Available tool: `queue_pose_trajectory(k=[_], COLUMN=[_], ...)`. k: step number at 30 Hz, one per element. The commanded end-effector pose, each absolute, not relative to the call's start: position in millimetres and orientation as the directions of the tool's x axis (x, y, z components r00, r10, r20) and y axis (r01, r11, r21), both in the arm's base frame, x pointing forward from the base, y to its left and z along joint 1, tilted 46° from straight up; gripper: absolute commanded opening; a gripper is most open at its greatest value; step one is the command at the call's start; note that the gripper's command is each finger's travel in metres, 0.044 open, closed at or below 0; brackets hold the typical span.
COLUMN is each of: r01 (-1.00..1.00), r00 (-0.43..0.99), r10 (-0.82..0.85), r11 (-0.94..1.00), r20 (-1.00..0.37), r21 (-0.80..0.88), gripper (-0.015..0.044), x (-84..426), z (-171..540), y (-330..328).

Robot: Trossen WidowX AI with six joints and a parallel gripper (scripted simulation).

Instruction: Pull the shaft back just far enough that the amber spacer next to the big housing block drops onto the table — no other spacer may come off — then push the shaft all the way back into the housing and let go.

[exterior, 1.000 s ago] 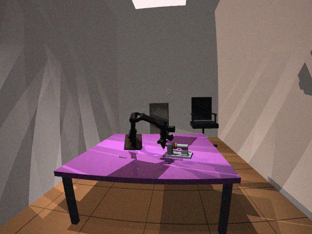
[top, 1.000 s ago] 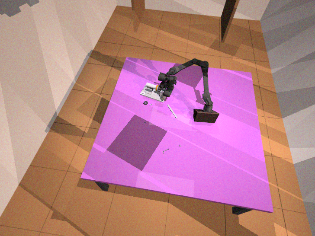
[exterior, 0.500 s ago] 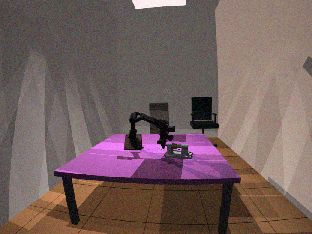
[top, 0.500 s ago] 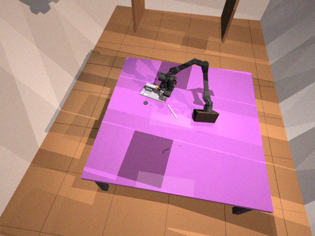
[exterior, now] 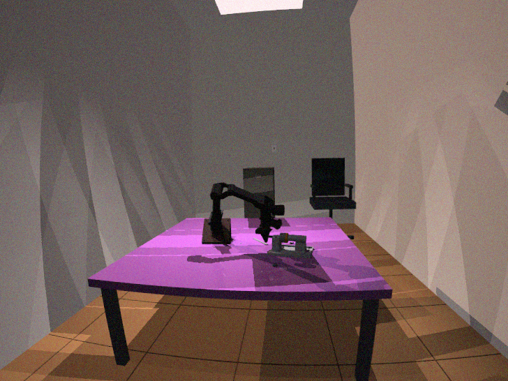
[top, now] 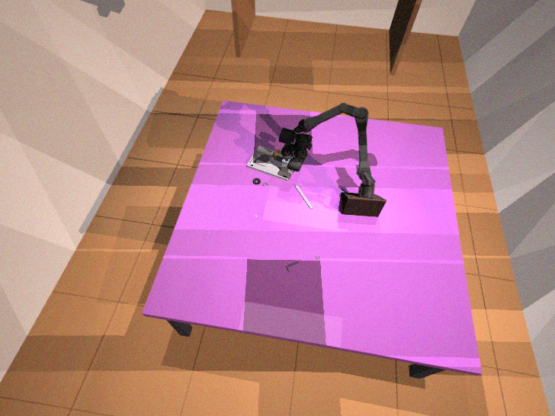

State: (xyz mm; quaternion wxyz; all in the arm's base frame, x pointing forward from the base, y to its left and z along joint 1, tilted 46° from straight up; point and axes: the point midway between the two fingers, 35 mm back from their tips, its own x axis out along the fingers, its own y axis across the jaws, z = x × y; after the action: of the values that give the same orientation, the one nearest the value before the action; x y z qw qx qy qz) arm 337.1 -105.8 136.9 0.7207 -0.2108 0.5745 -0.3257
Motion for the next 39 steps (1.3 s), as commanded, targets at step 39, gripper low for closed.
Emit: queue_pose_trajectory(k=[39], r01=[0.23], r00=[0.127], r10=[-0.712], r11=[0.698], r20=[-0.691], r21=[-0.678], gripper=[0.0], x=[332.6], z=[136.0], y=[-105.5])
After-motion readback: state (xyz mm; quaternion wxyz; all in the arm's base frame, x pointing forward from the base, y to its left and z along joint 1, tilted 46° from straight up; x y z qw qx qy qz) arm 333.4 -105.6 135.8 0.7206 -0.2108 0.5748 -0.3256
